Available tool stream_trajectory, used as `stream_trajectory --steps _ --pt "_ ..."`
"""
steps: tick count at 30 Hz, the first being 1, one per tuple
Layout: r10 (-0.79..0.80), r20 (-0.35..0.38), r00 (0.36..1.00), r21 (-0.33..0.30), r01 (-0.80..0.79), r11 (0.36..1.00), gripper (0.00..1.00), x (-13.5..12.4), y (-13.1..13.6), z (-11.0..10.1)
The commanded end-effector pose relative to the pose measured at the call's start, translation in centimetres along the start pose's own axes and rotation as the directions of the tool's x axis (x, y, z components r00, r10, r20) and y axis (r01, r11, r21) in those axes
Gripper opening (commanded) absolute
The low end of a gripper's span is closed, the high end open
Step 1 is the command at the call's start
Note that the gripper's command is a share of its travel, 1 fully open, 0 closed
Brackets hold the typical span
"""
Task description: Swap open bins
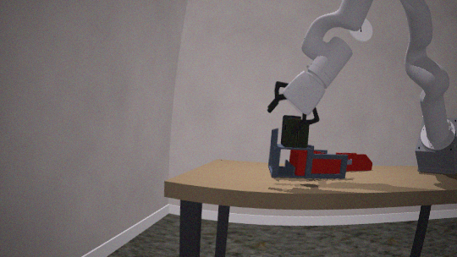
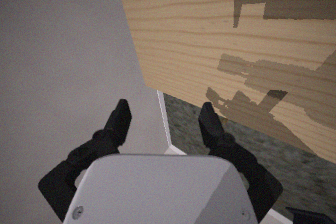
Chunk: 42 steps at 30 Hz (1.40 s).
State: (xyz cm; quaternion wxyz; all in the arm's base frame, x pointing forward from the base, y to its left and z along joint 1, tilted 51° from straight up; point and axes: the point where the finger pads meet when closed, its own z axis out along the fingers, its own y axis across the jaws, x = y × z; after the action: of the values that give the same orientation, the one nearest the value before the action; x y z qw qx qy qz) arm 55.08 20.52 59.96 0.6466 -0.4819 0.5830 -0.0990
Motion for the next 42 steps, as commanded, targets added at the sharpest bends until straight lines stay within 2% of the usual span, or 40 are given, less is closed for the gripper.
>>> stream_trajectory --steps 1,25,34,42 --pt "0.000 0.001 1.000 0.001 0.000 1.000 1.00 -0.1 -0.1 0.0" --pt "0.001 0.005 1.000 0.004 -0.001 1.000 1.00 -0.2 -0.5 -0.3" --pt "0.003 0.022 1.000 0.011 -0.004 1.000 1.00 -0.6 -2.2 -1.7" --pt "0.005 0.041 0.999 0.018 -0.006 1.000 1.00 -1.2 -5.1 -4.7"
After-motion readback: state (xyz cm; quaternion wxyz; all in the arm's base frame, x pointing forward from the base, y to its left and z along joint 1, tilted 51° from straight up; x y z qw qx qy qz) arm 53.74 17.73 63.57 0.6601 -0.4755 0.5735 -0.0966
